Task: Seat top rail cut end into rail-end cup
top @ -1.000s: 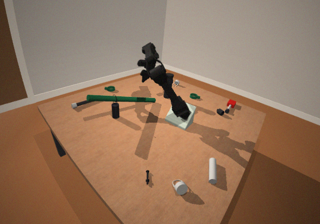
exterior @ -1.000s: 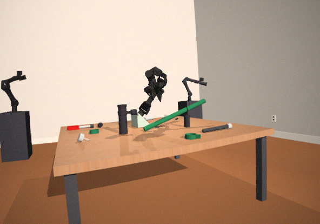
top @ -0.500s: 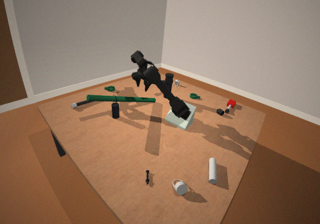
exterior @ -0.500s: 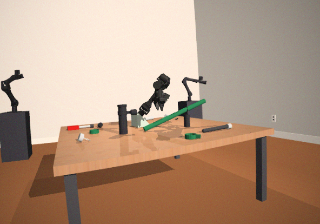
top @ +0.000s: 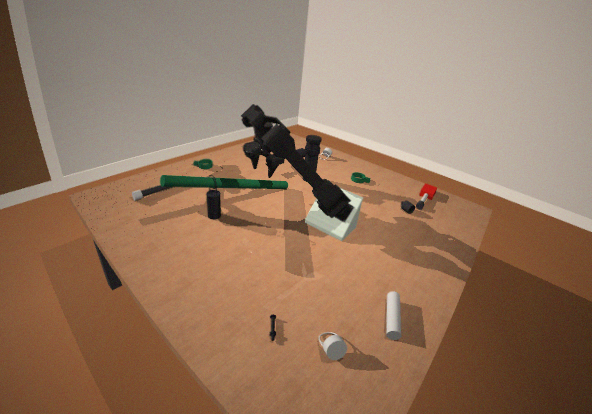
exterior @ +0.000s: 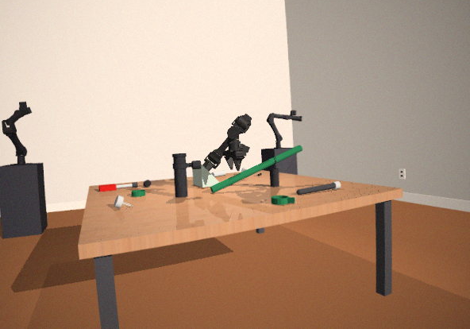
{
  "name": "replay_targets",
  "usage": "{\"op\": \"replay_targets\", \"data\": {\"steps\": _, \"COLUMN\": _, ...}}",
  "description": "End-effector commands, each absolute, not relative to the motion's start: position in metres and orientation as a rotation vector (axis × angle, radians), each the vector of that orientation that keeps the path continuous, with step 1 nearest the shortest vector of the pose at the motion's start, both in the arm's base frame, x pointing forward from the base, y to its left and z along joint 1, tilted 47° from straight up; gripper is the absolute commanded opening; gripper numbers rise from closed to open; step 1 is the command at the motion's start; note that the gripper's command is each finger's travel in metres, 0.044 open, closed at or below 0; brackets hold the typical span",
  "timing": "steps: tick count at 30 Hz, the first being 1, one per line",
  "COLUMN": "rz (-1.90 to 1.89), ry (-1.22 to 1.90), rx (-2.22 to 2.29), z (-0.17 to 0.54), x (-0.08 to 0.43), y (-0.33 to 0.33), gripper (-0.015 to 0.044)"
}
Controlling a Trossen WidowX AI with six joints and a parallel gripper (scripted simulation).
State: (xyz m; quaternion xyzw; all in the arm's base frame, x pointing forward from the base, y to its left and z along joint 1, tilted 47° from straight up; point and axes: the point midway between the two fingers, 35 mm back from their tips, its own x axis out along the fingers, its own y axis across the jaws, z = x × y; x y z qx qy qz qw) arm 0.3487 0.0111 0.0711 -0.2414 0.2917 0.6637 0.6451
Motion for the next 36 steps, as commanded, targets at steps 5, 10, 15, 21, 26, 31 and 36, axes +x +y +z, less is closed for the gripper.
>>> {"op": "replay_targets", "data": {"steps": 5, "rz": 1.516, "ry": 0.665, "rx": -0.540, "z": 0.064, "x": 0.346, "y": 0.021, "gripper": 0.0440}}
{"op": "replay_targets", "data": {"steps": 10, "rz": 1.515, "ry": 0.665, "rx": -0.540, "z": 0.058, "x": 0.347, "y": 0.026, "gripper": 0.0440}}
{"op": "replay_targets", "data": {"steps": 15, "rz": 1.515, "ry": 0.665, "rx": -0.540, "z": 0.053, "x": 0.347, "y": 0.032, "gripper": 0.0440}}
{"op": "replay_targets", "data": {"steps": 21, "rz": 1.515, "ry": 0.665, "rx": -0.540, "z": 0.046, "x": 0.346, "y": 0.039, "gripper": 0.0440}}
{"op": "replay_targets", "data": {"steps": 26, "rz": 1.515, "ry": 0.664, "rx": -0.540, "z": 0.041, "x": 0.346, "y": 0.045, "gripper": 0.0440}}
{"op": "replay_targets", "data": {"steps": 31, "rz": 1.515, "ry": 0.664, "rx": -0.539, "z": 0.035, "x": 0.345, "y": 0.050, "gripper": 0.0440}}
{"op": "replay_targets", "data": {"steps": 36, "rz": 1.516, "ry": 0.663, "rx": -0.539, "z": 0.030, "x": 0.344, "y": 0.056, "gripper": 0.0440}}
